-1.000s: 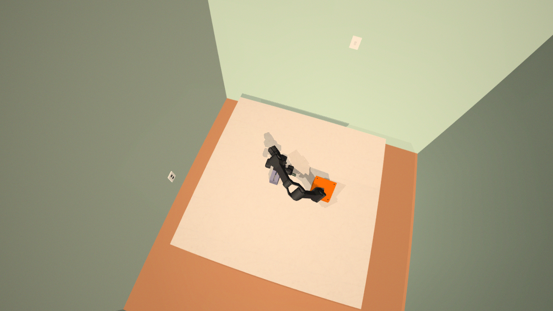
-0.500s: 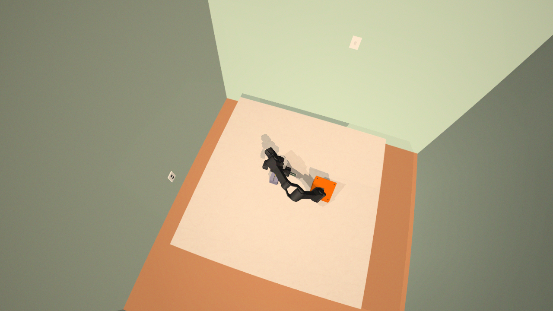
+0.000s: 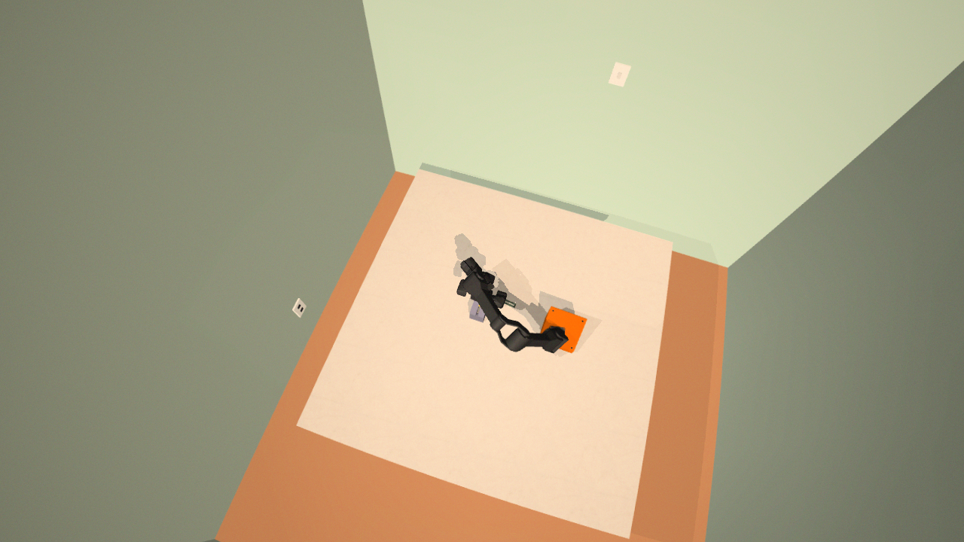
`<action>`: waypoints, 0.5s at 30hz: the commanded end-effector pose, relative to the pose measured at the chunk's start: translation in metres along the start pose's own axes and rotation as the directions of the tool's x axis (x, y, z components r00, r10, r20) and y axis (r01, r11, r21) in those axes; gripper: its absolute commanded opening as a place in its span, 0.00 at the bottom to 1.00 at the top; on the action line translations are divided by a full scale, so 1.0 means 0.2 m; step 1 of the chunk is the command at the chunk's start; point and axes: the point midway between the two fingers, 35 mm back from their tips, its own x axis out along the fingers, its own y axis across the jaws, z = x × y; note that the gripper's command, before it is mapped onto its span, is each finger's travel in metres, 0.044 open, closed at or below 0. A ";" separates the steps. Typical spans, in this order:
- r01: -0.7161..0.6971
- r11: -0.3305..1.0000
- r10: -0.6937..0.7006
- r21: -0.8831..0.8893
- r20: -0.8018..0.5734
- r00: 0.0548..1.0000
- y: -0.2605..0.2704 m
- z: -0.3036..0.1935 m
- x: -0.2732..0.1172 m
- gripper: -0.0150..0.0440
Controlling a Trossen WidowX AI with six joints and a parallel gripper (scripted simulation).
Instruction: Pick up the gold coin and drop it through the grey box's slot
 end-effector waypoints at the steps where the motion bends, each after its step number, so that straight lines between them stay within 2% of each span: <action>1: -0.002 1.000 0.002 0.000 -0.001 1.000 0.01 -0.01 0.00 0.25; 15: 0.001 1.000 -0.001 0.000 0.000 1.000 0.00 0.00 0.01 0.25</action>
